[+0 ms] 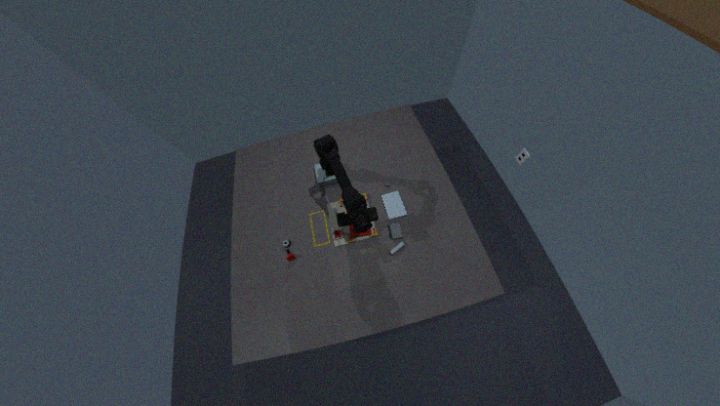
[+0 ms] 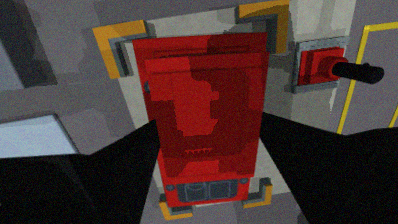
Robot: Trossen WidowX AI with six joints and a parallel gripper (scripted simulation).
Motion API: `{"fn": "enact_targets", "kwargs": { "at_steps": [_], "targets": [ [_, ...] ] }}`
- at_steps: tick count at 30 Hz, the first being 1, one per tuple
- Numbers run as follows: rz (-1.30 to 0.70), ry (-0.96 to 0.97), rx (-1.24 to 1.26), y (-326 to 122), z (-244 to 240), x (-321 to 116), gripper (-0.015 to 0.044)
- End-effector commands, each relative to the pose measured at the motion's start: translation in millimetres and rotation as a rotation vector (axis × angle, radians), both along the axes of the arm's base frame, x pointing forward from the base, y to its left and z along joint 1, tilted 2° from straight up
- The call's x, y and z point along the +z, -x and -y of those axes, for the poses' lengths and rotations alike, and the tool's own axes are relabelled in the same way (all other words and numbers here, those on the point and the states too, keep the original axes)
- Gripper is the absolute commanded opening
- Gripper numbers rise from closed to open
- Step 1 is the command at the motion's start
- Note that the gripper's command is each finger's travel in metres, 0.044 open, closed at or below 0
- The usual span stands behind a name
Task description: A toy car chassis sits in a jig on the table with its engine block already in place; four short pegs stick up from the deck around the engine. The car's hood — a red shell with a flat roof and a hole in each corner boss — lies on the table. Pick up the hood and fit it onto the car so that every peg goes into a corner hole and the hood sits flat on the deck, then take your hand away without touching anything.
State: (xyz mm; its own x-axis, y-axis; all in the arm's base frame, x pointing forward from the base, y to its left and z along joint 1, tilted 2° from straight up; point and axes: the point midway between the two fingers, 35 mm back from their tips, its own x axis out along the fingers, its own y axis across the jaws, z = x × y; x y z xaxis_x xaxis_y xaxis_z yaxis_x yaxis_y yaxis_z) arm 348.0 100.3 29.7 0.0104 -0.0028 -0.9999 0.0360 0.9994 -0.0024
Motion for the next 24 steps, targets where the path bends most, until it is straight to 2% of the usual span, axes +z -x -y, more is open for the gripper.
{"fn": "enact_targets", "kwargs": {
  "at_steps": [1, 24],
  "targets": [
    [0.002, -0.003, -0.001, 0.2, -0.1, -0.4, 0.0000],
    [0.003, -0.006, -0.002, 0.4, 0.2, -6.4, 0.0000]
  ]
}}
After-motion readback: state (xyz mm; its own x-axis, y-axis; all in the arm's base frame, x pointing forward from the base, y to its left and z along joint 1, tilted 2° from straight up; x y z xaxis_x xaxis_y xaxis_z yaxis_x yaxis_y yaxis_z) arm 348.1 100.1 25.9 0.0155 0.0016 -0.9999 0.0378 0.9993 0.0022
